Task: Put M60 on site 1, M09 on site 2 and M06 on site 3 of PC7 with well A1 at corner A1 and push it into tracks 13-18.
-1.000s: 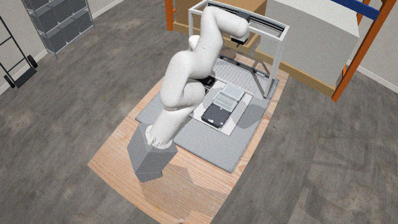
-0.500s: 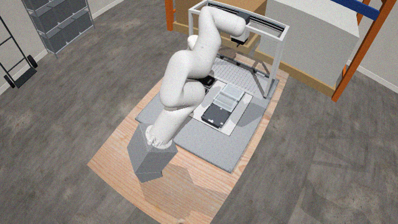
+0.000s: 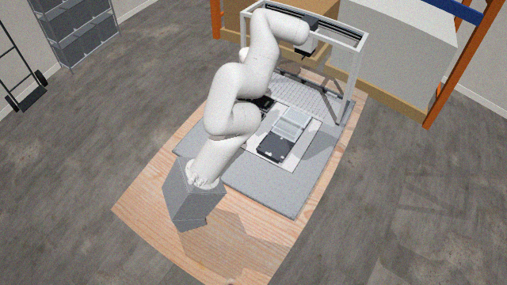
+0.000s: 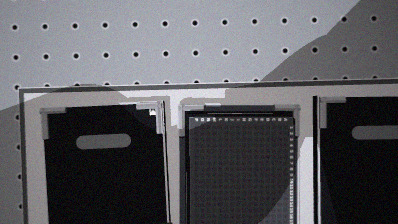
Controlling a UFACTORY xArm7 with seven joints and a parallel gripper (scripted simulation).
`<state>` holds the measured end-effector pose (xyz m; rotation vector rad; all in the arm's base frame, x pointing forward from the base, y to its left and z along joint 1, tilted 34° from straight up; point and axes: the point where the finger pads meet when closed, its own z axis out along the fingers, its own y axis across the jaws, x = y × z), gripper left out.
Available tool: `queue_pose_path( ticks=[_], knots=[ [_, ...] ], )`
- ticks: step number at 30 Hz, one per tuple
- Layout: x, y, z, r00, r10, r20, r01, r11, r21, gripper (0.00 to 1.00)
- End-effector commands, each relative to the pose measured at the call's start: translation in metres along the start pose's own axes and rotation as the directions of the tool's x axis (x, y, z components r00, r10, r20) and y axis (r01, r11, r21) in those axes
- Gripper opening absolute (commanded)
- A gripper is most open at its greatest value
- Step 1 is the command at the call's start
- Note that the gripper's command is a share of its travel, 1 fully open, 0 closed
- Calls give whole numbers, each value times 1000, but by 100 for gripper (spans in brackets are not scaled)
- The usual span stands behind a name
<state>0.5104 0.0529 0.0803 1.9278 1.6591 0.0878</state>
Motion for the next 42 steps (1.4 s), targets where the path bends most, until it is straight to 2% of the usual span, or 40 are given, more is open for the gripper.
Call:
queue_pose_path(
  ticks=[1, 42],
  knots=[
    [1, 1, 8, 1000, 0, -3, 0, 1000, -2, 100],
    [1, 1, 68, 1000, 0, -3, 0, 1000, -2, 100]
  ],
)
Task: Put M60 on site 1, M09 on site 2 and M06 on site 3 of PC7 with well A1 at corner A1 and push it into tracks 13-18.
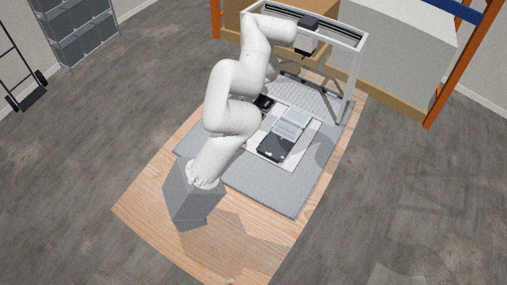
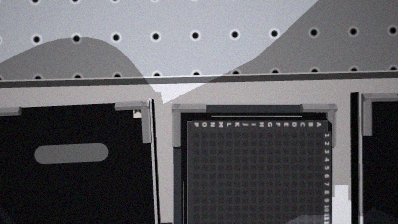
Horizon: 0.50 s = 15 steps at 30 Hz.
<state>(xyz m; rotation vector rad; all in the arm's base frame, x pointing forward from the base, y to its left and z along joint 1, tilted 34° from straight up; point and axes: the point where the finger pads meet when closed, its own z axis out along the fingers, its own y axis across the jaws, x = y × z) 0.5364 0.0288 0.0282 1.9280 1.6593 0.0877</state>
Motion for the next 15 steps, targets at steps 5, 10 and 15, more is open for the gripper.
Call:
queue_pose_path(
  ticks=[5, 10, 15],
  knots=[
    [1, 1, 12, 1000, 0, -3, 0, 1000, -2, 100],
    [1, 1, 14, 1000, 0, -3, 0, 1000, -2, 100],
    [1, 1, 14, 1000, 0, -3, 0, 1000, -2, 100]
  ],
)
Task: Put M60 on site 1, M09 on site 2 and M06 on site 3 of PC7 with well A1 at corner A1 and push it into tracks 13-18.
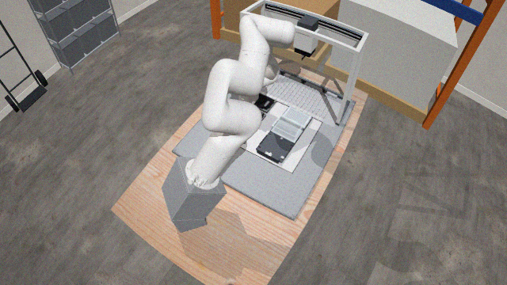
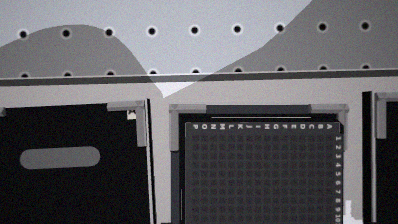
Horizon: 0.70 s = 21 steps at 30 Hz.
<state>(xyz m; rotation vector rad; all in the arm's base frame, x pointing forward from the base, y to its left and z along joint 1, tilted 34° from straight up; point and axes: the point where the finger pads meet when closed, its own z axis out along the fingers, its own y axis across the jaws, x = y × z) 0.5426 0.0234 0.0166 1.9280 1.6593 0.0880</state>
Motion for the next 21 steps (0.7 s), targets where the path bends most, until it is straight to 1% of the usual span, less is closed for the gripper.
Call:
queue_pose_path(
  ticks=[1, 7, 21],
  knots=[
    [1, 1, -1, 1000, 0, -2, 0, 1000, -2, 100],
    [1, 1, -1, 1000, 0, -2, 0, 1000, -2, 100],
    [1, 1, 7, 1000, 0, -2, 0, 1000, -2, 100]
  ],
)
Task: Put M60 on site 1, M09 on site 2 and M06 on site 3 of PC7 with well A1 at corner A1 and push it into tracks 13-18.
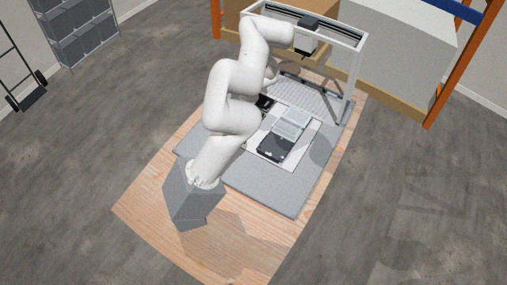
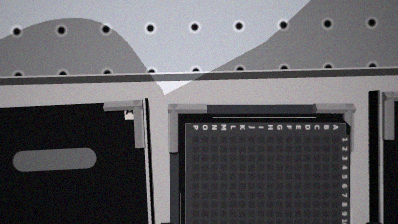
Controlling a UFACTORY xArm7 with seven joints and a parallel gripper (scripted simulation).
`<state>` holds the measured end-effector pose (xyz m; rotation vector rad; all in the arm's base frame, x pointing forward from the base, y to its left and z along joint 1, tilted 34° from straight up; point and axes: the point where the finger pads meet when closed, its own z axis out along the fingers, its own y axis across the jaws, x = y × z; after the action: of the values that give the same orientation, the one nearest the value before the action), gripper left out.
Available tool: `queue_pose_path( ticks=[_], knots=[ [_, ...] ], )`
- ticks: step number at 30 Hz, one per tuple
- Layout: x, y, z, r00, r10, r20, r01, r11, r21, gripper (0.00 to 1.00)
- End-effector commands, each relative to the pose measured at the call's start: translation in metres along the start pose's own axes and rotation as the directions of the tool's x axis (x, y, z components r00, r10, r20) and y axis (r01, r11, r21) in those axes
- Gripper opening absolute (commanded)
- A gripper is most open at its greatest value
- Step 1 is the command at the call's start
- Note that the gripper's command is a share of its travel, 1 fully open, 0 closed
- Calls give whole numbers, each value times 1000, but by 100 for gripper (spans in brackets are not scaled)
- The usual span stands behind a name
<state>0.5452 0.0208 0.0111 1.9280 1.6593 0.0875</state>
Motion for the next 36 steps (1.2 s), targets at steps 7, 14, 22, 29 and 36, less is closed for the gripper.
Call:
queue_pose_path(
  ticks=[7, 14, 22, 29, 36],
  knots=[
    [1, 1, 6, 1000, 0, -3, 0, 1000, -2, 100],
    [1, 1, 10, 1000, 0, -3, 0, 1000, -2, 100],
    [1, 1, 13, 1000, 0, -3, 0, 1000, -2, 100],
    [1, 1, 13, 1000, 0, -3, 0, 1000, -2, 100],
    [1, 1, 13, 1000, 0, -3, 0, 1000, -2, 100]
  ],
)
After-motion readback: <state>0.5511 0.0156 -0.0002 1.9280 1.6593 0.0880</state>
